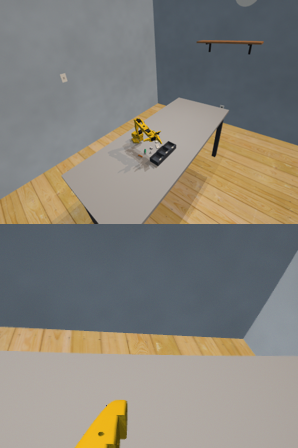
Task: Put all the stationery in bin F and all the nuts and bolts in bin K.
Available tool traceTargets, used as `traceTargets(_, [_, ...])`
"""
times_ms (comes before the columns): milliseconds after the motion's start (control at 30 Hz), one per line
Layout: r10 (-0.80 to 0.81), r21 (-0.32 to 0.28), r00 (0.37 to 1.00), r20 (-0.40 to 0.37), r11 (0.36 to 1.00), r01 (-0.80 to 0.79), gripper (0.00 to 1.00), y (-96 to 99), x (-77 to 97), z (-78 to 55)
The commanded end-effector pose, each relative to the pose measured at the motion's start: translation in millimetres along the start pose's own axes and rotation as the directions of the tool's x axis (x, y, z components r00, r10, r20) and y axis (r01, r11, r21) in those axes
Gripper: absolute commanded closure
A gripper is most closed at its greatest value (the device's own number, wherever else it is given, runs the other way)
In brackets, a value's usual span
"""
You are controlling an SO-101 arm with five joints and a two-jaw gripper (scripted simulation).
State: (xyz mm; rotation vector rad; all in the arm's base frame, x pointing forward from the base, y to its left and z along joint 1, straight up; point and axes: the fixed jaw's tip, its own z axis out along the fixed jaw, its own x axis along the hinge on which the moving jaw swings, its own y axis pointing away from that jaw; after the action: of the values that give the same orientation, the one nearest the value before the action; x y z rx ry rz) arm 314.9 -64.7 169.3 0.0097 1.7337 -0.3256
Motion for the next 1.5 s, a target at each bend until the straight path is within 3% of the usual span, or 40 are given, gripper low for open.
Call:
traceTargets(0, [0.001,0.001,1.0,0.004,1.0,-0.001,0.0,-0.3,-1.3,-0.6])
traceTargets(533, [0.001,0.001,1.0,0.004,1.0,-0.001,0.0,-0.3,-1.3,-0.6])
traceTargets(1100, [-0.14,-0.035,0.986,-0.094,0.99,0.137,0.0,2.5,12.9,-9.0])
traceTargets(1133, [-0.133,-0.05,0.982,-0.136,0.991,0.127,0.0,5.2,25.4,-6.1])
traceTargets(1467, [-0.227,-0.087,0.957,-0.182,0.973,0.214,0.0,6.2,31.6,-13.2])
